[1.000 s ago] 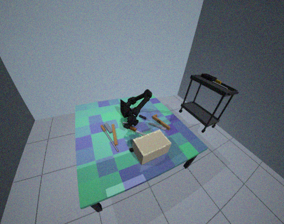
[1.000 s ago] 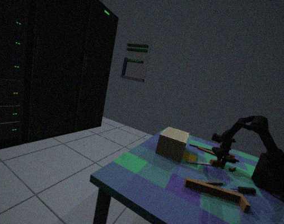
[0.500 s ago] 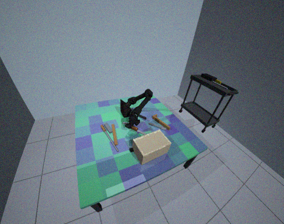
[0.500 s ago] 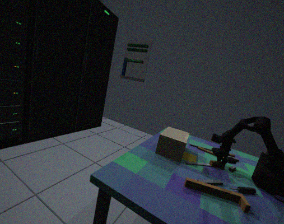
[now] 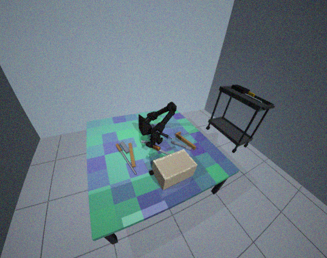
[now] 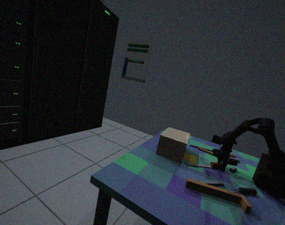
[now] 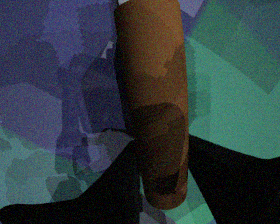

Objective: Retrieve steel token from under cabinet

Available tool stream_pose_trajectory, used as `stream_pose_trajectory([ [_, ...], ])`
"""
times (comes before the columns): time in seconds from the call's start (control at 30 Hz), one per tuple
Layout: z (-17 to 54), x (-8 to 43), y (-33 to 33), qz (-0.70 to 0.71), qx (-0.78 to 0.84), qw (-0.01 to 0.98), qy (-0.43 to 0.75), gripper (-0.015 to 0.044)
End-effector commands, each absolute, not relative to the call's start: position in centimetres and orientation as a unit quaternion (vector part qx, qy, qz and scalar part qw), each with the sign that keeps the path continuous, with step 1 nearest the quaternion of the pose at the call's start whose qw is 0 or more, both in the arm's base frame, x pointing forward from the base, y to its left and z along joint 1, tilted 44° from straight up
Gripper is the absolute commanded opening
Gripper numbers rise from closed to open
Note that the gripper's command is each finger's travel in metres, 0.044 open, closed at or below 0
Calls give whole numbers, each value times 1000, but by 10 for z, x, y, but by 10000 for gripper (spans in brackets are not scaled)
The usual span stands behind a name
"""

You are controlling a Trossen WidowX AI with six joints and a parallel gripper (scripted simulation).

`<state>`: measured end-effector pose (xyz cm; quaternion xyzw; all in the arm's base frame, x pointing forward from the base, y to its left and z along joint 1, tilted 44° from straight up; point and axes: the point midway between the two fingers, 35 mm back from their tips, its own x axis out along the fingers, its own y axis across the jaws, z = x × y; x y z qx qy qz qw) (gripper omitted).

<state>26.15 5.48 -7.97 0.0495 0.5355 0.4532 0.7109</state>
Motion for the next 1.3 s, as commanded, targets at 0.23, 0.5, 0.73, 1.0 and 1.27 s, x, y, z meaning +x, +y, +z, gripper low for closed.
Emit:
stream_pose_trajectory([
  [0.23,-69,264,63,453,48,714,532,0],
  [0.5,-62,264,70,453,48,714,532,0],
  [0.73,-58,262,75,453,49,714,532,0],
  [1.0,-52,260,81,453,49,713,532,0],
  [1.27,-47,257,86,453,49,713,532,0],
])
